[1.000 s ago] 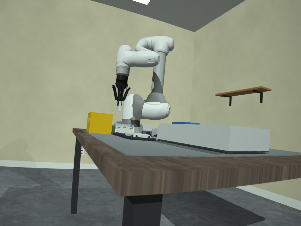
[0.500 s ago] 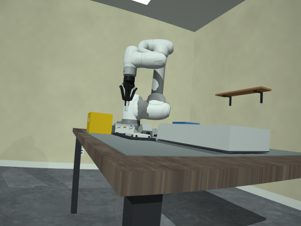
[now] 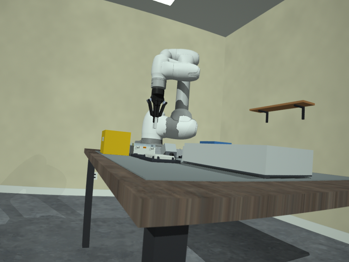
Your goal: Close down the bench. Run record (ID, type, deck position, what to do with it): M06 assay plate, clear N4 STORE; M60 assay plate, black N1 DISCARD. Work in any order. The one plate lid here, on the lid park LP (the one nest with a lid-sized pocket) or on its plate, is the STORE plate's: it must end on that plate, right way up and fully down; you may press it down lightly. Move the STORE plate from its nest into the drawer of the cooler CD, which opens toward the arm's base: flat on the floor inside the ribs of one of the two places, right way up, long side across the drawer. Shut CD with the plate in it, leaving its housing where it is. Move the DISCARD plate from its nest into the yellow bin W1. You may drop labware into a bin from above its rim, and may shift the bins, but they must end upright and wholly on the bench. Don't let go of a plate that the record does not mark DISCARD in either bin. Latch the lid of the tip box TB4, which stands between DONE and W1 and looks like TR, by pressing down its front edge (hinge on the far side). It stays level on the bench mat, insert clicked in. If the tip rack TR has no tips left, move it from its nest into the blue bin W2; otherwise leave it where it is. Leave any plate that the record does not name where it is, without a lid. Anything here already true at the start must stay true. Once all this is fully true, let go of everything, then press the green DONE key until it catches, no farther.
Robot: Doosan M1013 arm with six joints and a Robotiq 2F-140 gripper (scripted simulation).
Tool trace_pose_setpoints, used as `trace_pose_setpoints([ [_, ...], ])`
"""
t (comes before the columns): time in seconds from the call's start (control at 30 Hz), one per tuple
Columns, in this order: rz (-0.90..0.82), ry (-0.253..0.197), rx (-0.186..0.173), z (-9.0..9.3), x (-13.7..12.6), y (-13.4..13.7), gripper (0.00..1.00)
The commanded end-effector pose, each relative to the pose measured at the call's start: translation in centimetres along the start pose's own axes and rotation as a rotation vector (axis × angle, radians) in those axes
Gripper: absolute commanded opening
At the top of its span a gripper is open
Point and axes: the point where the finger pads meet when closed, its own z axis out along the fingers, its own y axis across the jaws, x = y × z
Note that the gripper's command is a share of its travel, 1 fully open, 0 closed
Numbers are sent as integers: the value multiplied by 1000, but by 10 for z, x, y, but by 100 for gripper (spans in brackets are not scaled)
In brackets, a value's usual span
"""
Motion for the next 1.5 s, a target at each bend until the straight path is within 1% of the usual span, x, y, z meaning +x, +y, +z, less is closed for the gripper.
trace_pose_setpoints([
  [0.0,1,0,-1,-3,-1,-18,0],
  [0.3,1,0,-1,-8,-2,-54,0],
  [0.37,1,0,-1,-8,-2,-54,0],
  [0.7,1,0,-1,-13,-4,-92,0],
  [1.13,1,0,-1,-13,-4,-92,0],
  [1.43,1,0,-1,11,-4,-92,0],
  [1.47,1,0,-1,11,-4,-92,0],
])
